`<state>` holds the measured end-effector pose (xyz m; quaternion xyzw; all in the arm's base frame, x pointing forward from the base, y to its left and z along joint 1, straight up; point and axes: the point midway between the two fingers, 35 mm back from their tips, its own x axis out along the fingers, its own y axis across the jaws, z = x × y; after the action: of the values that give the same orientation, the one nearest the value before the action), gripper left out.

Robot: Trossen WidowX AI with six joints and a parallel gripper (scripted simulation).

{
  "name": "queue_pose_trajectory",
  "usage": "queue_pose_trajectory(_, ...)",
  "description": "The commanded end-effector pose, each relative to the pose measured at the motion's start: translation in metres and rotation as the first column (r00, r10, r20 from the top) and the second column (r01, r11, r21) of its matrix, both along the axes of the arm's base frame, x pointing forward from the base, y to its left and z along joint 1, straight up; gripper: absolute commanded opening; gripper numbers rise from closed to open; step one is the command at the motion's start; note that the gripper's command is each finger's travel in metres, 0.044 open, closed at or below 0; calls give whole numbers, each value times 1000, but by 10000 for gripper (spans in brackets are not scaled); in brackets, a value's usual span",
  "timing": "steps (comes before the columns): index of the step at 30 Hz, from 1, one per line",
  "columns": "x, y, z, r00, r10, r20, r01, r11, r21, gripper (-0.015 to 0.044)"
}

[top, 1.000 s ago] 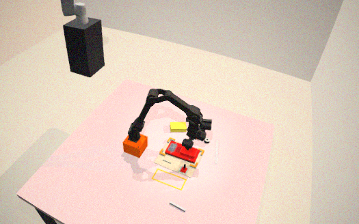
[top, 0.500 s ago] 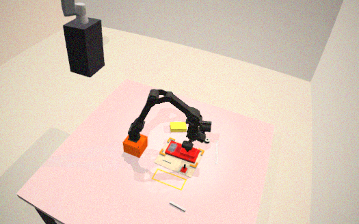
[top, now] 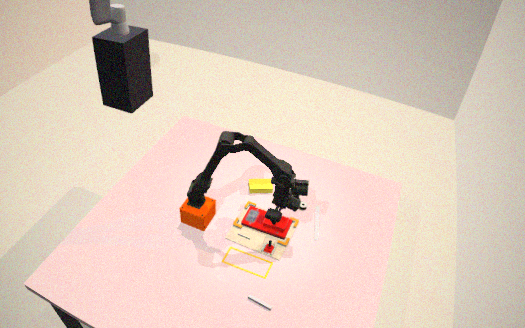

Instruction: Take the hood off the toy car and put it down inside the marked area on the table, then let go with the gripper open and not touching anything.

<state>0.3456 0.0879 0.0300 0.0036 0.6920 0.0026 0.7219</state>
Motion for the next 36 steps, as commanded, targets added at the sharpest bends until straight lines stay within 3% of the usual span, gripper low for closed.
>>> queue_pose_trajectory(1,-1,0,-6,1000,5,-7,-5,1000,3,440)
queue_pose_trajectory(36,-2,0,-28,1000,5,-7,-5,1000,3,440)
